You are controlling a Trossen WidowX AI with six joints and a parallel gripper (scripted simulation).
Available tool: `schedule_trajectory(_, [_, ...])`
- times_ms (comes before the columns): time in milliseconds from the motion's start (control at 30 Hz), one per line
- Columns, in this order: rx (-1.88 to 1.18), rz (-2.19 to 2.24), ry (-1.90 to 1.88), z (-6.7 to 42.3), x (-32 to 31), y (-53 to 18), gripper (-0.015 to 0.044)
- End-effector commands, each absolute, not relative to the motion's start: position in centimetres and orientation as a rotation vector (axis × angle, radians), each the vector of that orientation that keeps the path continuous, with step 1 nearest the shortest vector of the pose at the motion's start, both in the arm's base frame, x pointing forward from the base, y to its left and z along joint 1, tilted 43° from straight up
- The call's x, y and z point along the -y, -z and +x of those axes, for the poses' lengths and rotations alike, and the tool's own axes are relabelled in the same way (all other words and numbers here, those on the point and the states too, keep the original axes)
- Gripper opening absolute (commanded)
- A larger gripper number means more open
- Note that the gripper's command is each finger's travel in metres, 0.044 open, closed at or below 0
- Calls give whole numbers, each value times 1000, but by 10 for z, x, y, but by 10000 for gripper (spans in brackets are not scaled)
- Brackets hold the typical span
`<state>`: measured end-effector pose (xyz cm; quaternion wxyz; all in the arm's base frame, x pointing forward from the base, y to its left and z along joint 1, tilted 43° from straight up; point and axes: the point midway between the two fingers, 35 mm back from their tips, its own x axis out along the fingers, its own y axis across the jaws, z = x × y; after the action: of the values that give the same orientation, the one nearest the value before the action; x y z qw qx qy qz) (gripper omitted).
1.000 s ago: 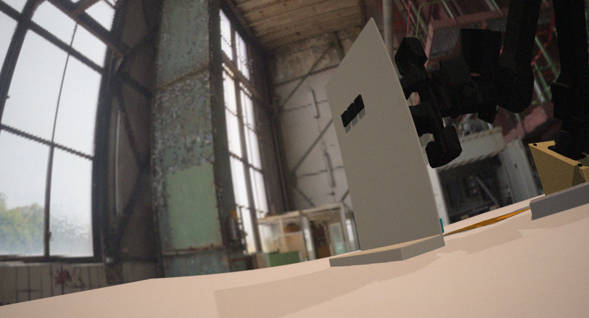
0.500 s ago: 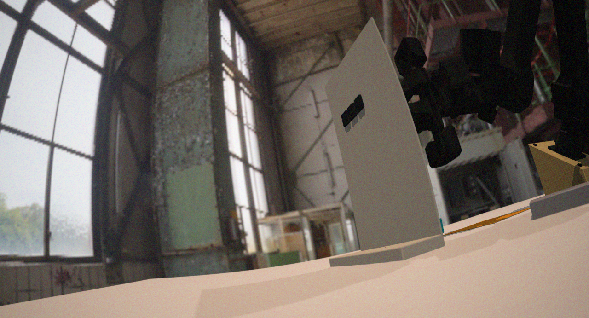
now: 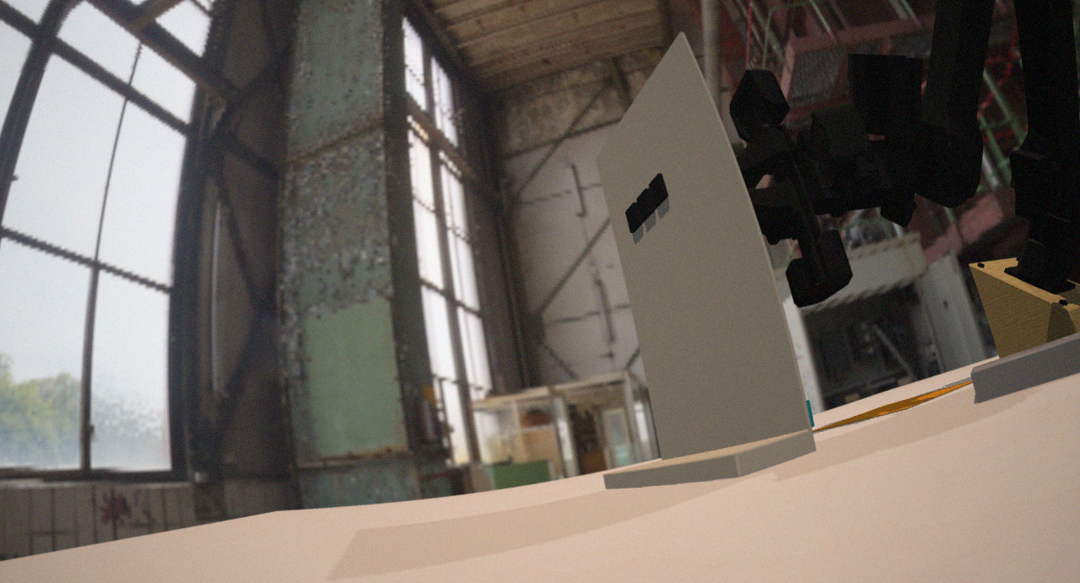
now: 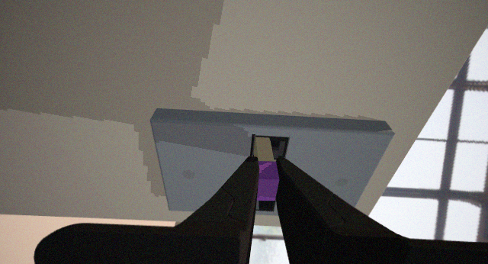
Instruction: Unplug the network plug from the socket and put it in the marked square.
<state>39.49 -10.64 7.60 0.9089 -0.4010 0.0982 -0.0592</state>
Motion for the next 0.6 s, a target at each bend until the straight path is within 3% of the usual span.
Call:
schedule_trajectory(0, [-204, -825, 121, 391, 106, -75, 0])
schedule_trajectory(567, [-205, -825, 120, 381, 106, -74, 0])
